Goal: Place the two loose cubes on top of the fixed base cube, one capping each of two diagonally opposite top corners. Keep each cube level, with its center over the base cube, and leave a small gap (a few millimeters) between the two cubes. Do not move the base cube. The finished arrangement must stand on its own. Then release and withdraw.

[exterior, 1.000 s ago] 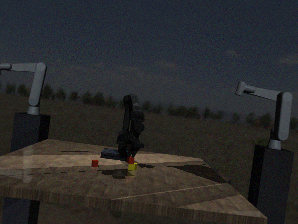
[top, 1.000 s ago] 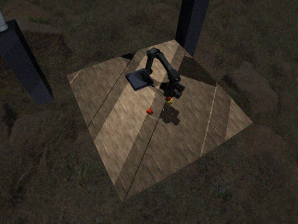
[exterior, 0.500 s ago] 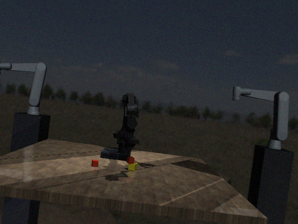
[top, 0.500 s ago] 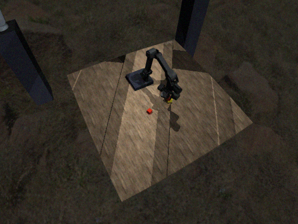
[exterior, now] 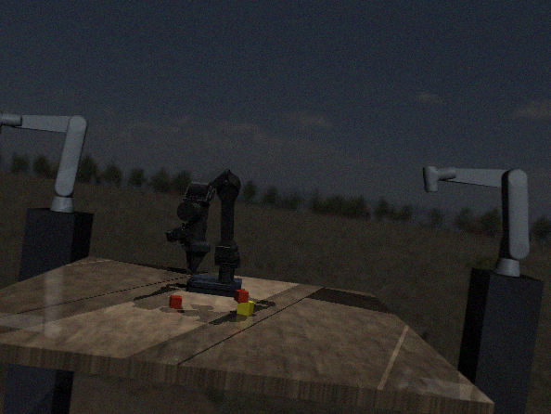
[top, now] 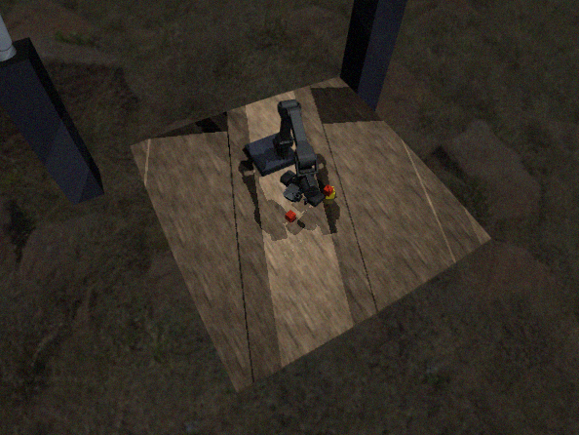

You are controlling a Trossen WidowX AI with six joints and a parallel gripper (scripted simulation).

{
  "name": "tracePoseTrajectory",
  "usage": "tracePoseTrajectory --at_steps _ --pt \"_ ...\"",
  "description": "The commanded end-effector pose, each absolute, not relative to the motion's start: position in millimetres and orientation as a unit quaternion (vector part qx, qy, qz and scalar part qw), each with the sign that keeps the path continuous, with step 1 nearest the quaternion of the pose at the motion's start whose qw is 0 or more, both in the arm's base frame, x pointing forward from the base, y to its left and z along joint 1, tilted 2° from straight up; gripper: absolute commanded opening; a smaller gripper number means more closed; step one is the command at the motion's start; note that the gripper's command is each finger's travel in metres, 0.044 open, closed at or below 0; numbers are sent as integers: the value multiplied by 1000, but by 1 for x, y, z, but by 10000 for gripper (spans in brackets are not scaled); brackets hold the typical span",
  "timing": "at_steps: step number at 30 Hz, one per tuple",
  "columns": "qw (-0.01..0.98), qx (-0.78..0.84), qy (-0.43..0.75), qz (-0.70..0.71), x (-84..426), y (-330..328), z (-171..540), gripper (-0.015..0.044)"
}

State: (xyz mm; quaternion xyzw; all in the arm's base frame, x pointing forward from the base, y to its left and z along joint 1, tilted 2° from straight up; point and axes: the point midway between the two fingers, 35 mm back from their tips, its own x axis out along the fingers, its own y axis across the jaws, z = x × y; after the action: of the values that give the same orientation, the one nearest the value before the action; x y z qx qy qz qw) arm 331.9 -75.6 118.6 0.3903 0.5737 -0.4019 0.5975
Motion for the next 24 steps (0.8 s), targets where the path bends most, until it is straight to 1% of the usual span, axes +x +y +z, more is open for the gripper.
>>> tracePoseTrajectory --at_steps 1,6,13,24 --pt "592 394 572 -408 328 -106 124 265" --pt "592 395 571 -410 328 -112 120 265" --pt "592 395 571 -410 328 -114 65 265" --pt "592 395 571 -410 328 -115 48 265"
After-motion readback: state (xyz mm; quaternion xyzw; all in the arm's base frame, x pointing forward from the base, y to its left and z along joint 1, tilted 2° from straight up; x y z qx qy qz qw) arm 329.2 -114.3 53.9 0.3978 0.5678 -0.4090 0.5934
